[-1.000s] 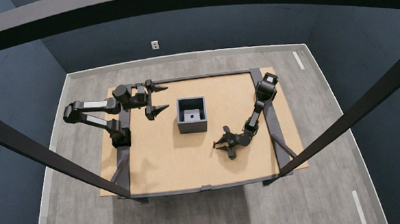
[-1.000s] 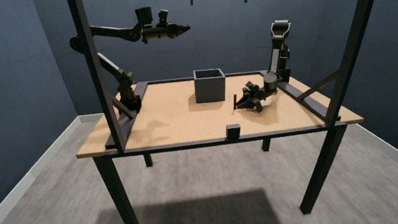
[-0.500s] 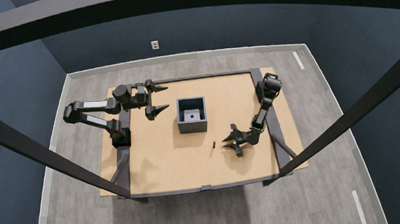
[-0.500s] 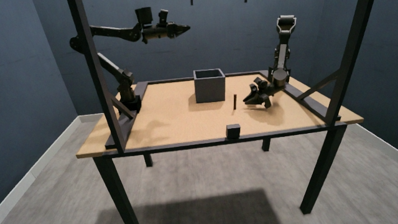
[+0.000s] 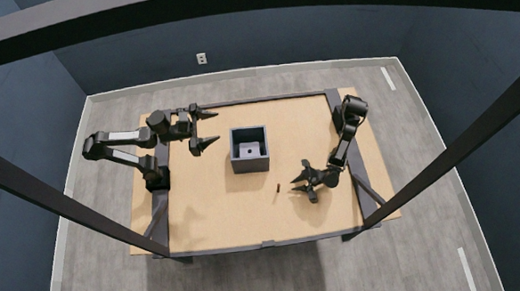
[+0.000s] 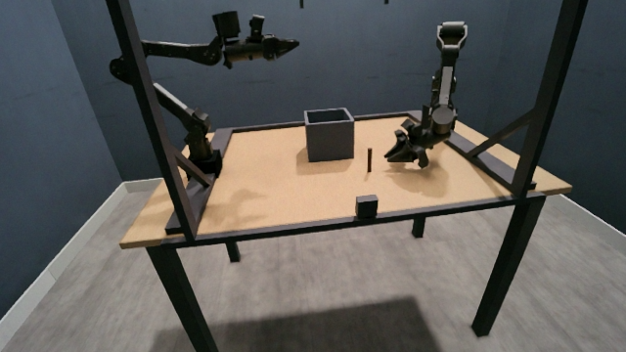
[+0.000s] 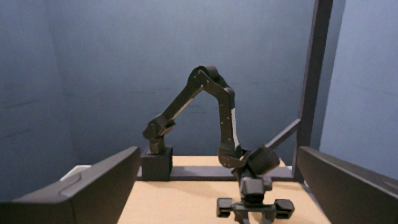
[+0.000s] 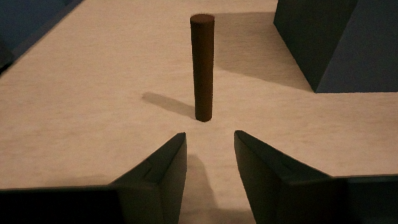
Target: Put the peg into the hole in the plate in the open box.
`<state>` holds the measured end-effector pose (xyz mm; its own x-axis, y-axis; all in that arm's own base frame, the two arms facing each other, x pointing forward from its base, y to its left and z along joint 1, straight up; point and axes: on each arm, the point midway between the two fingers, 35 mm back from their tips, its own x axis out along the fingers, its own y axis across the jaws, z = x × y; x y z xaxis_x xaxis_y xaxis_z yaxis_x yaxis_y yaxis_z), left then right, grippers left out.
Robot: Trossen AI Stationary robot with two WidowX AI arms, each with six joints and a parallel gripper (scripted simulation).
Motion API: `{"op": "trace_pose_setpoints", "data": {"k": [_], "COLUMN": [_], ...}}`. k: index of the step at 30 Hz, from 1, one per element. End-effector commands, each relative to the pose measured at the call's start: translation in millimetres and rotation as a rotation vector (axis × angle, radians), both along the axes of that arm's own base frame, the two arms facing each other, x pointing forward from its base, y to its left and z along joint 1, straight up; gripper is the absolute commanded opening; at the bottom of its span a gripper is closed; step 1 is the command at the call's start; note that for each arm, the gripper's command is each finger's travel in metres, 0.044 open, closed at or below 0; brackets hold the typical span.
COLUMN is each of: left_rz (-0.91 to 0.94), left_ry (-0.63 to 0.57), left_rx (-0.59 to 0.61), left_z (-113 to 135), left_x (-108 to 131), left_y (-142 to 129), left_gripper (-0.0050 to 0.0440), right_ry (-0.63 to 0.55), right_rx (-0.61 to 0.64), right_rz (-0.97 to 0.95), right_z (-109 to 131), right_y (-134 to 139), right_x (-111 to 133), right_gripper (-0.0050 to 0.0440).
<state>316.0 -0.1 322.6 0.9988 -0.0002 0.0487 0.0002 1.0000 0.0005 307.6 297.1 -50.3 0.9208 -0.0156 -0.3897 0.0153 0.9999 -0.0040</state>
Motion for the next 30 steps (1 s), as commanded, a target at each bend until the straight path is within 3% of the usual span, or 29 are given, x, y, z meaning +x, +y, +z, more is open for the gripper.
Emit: {"op": "trace_pose_setpoints", "data": {"k": [1, 5, 6, 8, 11, 17, 24, 30], "left_rz": [0.001, 0.001, 0.001, 0.001, 0.001, 0.001, 0.001, 0.001], "left_ry": [-0.016, -0.016, -0.016, -0.016, -0.016, -0.016, -0.016, -0.016], "left_rx": [-0.004, -0.004, -0.004, -0.004, -0.004, -0.004, -0.004, -0.004], "left_z": [6.2, 6.2, 6.2, 6.2, 6.2, 6.2, 6.2, 6.2], "left_x": [-1.8, -1.8, -1.8, -1.8, -1.8, -1.8, -1.8, -1.8], "left_y": [0.7, 0.7, 0.7, 0.7, 0.7, 0.7, 0.7, 0.7], "left_gripper": [0.044, 0.044, 0.044, 0.044, 0.044, 0.044, 0.044, 0.044], "right_ry": [-0.018, -0.011, -0.016, -0.024, -0.026, -0.026, -0.021, 0.006], "right_rx": [0.028, 0.018, 0.027, 0.042, 0.046, 0.052, 0.045, -0.005], "right_rz": [0.004, 0.004, 0.004, 0.0, 0.0, 0.001, 0.0, -0.002], "right_z": [22.2, 13.1, 34.4, 47.3, 39.5, 78.4, 104.3, 73.3], "right_y": [4.8, 4.2, 3.8, 5.5, 8.1, 9.4, 7.9, -2.0], "right_x": [1.4, 0.9, 1.1, 2.3, 3.6, 4.6, 4.5, -0.7], "right_gripper": [0.0126, 0.0126, 0.0126, 0.0126, 0.0126, 0.0126, 0.0126, 0.0126]}}
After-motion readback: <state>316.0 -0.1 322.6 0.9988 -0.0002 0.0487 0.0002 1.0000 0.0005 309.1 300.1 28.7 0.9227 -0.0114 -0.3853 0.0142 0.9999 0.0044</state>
